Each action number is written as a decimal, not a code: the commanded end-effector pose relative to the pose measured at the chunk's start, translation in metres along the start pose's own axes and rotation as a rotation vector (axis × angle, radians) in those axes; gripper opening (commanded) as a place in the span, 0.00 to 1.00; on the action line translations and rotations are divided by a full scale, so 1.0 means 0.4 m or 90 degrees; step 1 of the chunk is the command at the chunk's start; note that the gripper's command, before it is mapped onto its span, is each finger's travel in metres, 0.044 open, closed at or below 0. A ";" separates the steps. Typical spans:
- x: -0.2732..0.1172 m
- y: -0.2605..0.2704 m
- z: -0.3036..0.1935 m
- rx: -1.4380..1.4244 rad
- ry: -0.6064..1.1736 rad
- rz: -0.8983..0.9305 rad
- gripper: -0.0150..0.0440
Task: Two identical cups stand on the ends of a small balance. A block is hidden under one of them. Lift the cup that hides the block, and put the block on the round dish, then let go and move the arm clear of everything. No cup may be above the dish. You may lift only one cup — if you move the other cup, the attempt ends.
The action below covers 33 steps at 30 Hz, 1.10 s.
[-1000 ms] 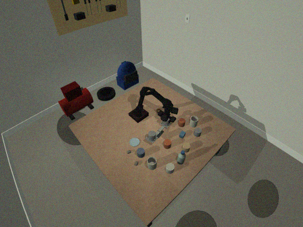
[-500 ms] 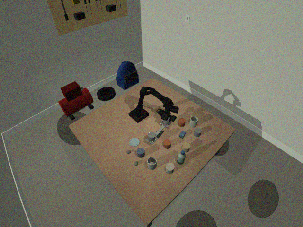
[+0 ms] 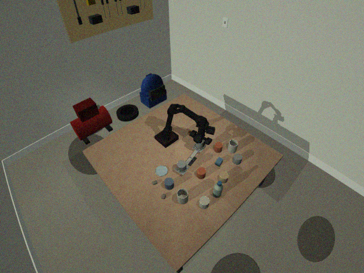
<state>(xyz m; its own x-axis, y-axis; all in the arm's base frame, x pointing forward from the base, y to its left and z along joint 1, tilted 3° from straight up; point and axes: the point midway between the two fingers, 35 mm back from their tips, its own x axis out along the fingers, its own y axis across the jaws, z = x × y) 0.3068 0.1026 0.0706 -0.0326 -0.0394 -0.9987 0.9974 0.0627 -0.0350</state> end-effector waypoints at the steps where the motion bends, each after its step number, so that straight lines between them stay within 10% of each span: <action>1: -0.022 0.011 -0.009 0.001 0.009 0.011 0.25; 33: -0.126 0.007 -0.007 0.001 0.009 0.011 0.25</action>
<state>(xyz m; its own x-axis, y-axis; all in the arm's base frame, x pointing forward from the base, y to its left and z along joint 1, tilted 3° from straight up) 0.3110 0.1070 0.1152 -0.0176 -0.0285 -0.9994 0.9976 0.0669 -0.0195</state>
